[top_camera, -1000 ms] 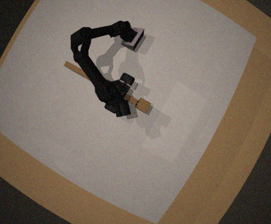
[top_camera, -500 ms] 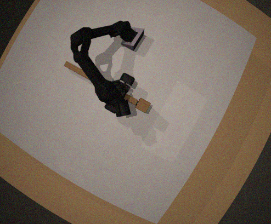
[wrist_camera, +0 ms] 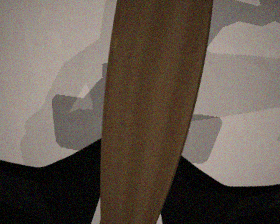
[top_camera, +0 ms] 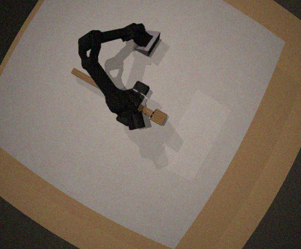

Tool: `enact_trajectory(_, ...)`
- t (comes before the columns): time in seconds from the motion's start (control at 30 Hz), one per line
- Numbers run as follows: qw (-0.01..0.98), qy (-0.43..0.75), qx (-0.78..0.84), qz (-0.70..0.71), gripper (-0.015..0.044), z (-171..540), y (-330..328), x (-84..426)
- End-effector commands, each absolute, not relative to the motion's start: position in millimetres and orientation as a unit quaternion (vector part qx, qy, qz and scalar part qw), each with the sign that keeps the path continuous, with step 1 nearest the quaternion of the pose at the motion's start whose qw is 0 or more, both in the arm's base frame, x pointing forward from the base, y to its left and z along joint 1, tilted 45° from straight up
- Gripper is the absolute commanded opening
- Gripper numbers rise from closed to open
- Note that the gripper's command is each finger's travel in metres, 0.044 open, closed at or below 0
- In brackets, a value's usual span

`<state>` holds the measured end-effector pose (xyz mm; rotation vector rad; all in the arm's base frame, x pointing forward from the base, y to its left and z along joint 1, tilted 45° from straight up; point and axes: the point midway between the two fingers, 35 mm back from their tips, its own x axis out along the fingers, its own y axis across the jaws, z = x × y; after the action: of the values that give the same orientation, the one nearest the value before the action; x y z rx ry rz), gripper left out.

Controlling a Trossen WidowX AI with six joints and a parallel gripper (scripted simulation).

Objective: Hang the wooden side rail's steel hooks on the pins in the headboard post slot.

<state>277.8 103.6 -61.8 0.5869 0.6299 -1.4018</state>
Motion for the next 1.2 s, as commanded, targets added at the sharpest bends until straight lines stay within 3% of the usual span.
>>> enact_trajectory(0.0,0.680,0.281,0.262,-0.624,0.0184,-61.7,103.6,277.8)
enact_trajectory(0.33,0.679,0.283,0.263,-0.624,0.0440,-40.8,124.9,276.4)
enact_trajectory(1.17,0.678,0.283,0.268,-0.623,0.0440,-13.6,113.7,278.1)
